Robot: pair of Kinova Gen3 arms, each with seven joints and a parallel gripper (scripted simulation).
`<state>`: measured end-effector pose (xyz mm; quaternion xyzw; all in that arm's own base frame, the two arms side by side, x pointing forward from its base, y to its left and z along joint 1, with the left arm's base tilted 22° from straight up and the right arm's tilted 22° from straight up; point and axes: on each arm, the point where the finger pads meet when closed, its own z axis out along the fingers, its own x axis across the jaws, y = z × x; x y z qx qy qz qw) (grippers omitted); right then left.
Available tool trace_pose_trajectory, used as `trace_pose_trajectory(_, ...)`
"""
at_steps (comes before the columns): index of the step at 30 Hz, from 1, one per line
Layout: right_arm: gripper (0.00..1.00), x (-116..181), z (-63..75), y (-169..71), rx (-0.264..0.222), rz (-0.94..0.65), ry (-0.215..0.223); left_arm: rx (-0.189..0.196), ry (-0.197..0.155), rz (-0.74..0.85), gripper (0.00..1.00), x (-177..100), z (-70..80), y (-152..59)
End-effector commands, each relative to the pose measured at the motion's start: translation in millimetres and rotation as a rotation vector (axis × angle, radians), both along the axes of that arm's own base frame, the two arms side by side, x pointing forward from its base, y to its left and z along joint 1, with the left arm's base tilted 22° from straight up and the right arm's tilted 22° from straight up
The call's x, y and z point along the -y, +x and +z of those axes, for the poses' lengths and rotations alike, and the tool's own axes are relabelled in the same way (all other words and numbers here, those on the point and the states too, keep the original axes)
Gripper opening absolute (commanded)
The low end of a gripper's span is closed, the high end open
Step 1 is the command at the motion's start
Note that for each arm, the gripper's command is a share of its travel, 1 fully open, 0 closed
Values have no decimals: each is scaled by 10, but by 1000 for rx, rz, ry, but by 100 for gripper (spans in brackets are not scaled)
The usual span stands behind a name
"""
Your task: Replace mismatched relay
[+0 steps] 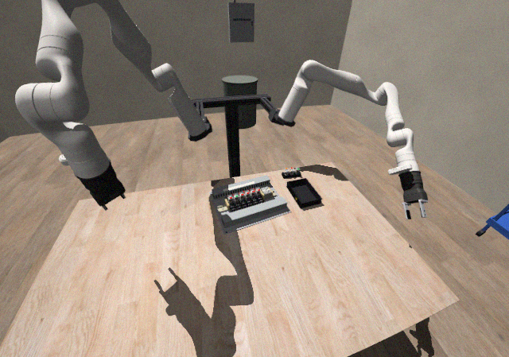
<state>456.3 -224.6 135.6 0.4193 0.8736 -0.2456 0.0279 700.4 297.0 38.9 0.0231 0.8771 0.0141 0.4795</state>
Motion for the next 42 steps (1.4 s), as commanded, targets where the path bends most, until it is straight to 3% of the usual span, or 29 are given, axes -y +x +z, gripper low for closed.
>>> trace_pose_trajectory(1,100,94,46,-57,19,-42,8,2,1,-1,100,4,15,6)
trace_pose_trajectory(42,100,1252,621,-1178,276,-657,65,2,1,-1,100,4,15,6)
